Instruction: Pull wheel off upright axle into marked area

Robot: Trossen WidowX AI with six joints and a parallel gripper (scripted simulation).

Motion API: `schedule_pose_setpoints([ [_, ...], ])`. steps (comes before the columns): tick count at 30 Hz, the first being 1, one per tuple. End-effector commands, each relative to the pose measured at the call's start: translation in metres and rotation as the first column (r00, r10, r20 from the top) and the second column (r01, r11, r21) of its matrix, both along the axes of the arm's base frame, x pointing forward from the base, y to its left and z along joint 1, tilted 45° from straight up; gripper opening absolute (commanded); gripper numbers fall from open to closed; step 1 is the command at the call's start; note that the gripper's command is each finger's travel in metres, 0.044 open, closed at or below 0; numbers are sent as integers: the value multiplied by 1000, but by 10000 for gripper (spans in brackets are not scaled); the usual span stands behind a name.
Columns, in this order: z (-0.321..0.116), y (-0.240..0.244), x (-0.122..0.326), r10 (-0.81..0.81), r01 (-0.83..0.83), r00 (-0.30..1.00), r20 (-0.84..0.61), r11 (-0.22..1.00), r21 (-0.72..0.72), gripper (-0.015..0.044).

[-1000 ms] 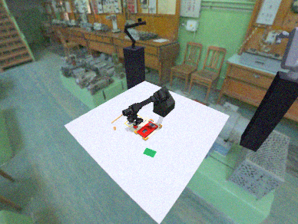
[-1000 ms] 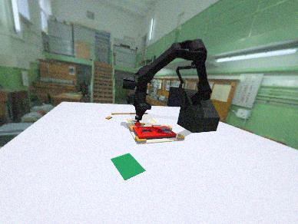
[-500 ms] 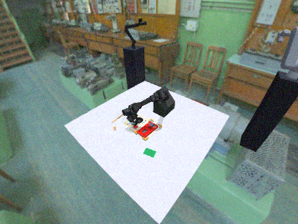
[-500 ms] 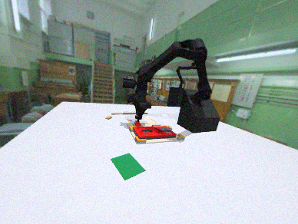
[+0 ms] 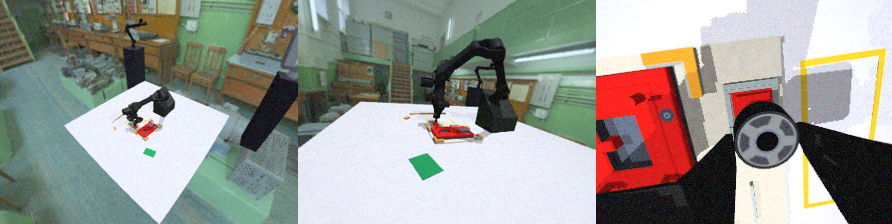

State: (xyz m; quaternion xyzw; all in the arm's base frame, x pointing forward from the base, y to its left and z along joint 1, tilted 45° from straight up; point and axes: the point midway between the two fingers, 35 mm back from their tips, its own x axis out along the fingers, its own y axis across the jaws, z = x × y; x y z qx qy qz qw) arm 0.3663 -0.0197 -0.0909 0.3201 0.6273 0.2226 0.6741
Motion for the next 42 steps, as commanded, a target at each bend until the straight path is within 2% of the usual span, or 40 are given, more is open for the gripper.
schedule_pose_setpoints([
  [1, 1, -2, 0, 4, -4, 1000, 3, 1000, -5, 0],
  [28, 8, -9, -1, 2, -2, 1000, 2, 1000, -4, 0],
  [37, 31, -32, -8, 2, -2, 1000, 2, 1000, -5, 0],
  [42, 24, -31, -10, -6, 6, 1000, -4, 1000, 1, 0],
])
